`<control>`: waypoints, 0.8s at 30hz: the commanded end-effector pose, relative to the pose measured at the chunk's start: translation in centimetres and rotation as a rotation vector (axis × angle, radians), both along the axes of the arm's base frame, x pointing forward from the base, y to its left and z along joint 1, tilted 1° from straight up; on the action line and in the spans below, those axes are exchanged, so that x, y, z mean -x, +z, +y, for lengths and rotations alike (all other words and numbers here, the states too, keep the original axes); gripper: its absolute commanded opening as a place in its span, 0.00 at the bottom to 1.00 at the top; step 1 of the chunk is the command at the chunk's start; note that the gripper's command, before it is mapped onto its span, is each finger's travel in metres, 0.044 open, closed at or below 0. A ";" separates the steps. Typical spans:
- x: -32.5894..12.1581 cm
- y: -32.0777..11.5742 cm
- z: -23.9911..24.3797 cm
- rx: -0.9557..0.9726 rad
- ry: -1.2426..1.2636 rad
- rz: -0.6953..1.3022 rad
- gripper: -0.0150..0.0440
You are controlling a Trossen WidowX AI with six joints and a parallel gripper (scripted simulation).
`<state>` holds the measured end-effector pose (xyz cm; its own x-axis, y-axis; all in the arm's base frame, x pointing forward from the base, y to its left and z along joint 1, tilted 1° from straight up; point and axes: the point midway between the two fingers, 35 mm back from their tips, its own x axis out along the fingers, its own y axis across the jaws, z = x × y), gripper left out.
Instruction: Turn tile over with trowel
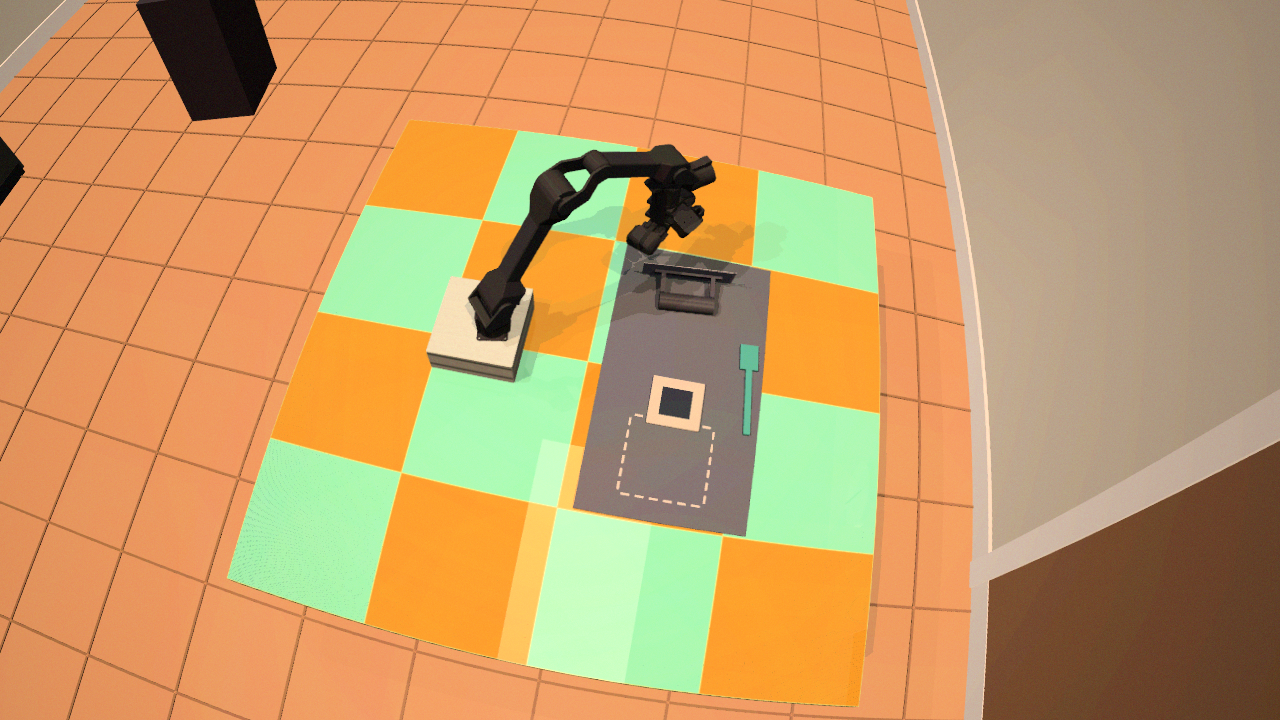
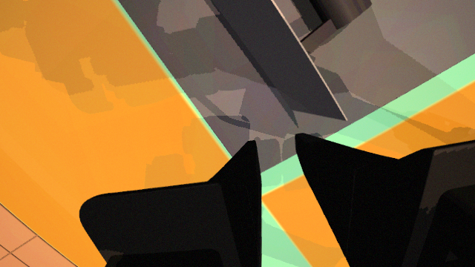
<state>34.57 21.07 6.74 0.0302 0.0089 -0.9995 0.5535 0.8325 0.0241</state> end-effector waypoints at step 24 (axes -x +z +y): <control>0.3 0.6 -2.3 0.030 0.944 0.002 0.42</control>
